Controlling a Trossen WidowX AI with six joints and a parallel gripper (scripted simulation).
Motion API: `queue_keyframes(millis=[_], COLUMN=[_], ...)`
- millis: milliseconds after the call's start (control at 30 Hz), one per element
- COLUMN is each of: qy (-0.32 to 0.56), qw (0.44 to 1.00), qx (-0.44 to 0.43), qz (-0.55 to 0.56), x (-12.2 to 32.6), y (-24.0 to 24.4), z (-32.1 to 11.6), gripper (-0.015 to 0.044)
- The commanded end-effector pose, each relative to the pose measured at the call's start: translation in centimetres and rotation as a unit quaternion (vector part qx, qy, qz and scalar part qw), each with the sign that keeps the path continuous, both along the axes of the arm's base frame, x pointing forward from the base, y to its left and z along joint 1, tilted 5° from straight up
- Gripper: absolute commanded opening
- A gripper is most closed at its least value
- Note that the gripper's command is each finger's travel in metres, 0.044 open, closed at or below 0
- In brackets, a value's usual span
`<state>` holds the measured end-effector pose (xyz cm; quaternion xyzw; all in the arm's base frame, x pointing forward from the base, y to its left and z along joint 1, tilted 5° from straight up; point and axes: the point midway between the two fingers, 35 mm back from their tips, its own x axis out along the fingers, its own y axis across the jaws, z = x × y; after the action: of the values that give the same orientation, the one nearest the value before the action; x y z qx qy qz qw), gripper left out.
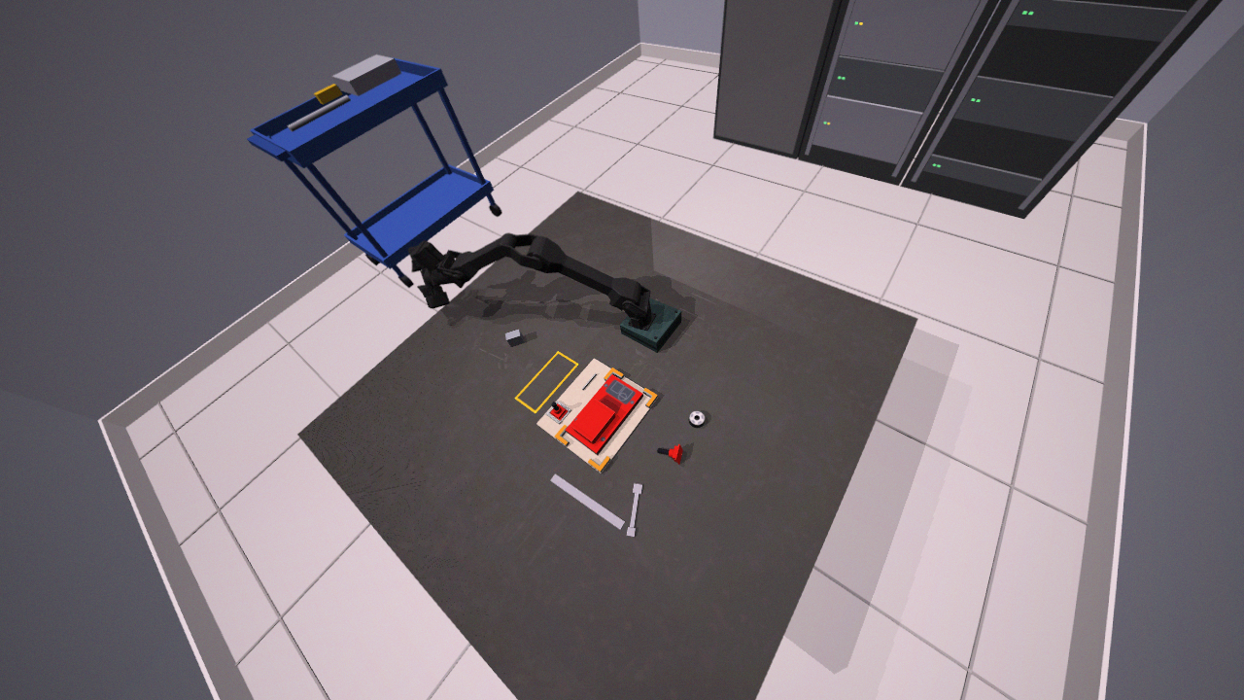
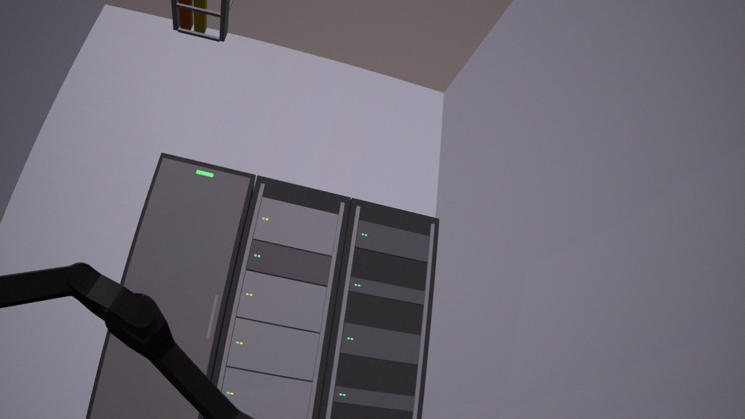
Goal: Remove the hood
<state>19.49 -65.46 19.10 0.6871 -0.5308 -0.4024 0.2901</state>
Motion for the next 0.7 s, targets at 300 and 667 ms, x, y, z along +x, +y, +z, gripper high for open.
queue_keyframes(millis=[300,667], qy=[0.119,0.279], qw=[0.985,0.921], qx=[0.047,0.079], qz=[0.113,0.260], x=[8.8,16.6], y=[5.6,14.2], z=[-1.7,-3.9], gripper=[0.0440,0.0440])
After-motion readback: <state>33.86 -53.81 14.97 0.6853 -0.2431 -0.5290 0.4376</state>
